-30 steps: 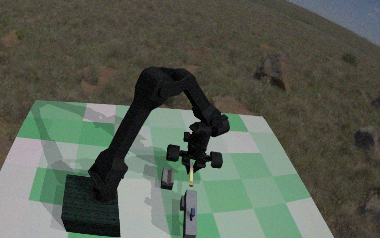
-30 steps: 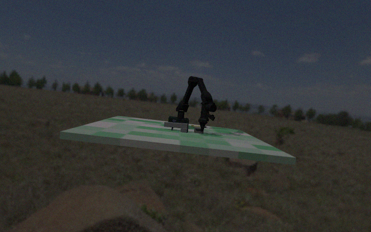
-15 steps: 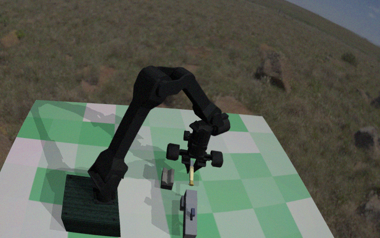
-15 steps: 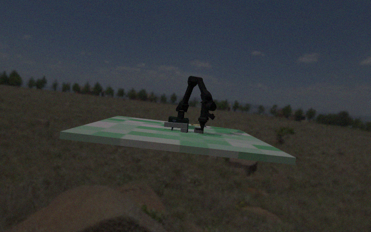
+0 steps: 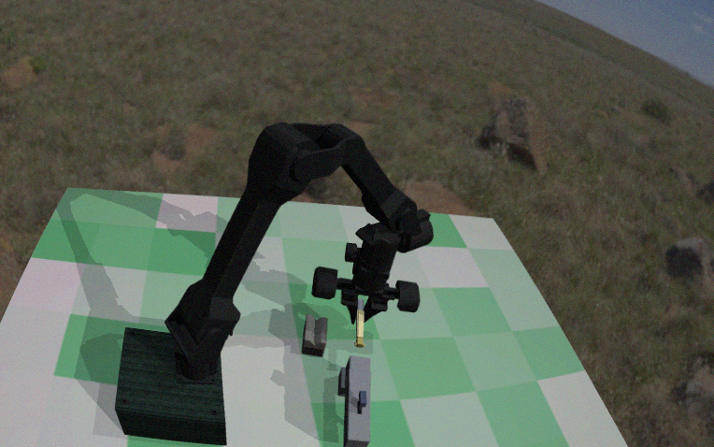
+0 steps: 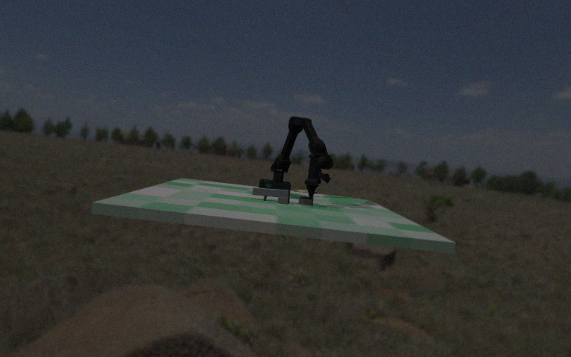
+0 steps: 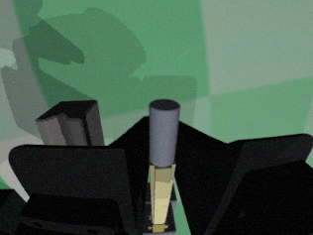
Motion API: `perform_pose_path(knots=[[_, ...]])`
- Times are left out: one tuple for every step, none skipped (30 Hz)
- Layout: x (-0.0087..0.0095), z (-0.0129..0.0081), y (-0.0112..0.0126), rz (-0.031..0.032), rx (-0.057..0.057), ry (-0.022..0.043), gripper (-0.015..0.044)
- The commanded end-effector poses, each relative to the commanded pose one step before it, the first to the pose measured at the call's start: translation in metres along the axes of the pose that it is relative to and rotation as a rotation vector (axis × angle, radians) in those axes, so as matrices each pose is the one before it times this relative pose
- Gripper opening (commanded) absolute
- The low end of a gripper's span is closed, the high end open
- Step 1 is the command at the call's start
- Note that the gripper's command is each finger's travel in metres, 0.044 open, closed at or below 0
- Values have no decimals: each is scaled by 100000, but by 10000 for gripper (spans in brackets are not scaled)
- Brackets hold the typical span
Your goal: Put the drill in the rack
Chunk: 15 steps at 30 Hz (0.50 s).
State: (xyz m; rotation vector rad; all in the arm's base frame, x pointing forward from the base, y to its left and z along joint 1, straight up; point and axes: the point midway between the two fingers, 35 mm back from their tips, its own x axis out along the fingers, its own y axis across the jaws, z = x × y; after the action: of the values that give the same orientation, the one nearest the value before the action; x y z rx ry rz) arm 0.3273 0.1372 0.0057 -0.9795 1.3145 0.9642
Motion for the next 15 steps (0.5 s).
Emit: perform_pose_path(knots=[[-331,40,-23,-215,-371,-459,0],[-42,-10,8,1,0,1,0],[-42,-10,8,1,0,1,0],[-41,-10,8,1,0,1,0],[-41,-10,8,1,0,1,0],[-41,-10,8,1,0,1,0],[-41,-10,8,1,0,1,0],[-40,-9,8,1,0,1,0],[-40,-9,8,1,0,1,0],[-40,-9,8,1,0,1,0],[-39,-9,9,1,0,1,0],[-39,-9,9,1,0,1,0],[-39,-8,8,1,0,1,0],[-38,-8,8,1,0,1,0],[-38,-8,8,1,0,1,0]])
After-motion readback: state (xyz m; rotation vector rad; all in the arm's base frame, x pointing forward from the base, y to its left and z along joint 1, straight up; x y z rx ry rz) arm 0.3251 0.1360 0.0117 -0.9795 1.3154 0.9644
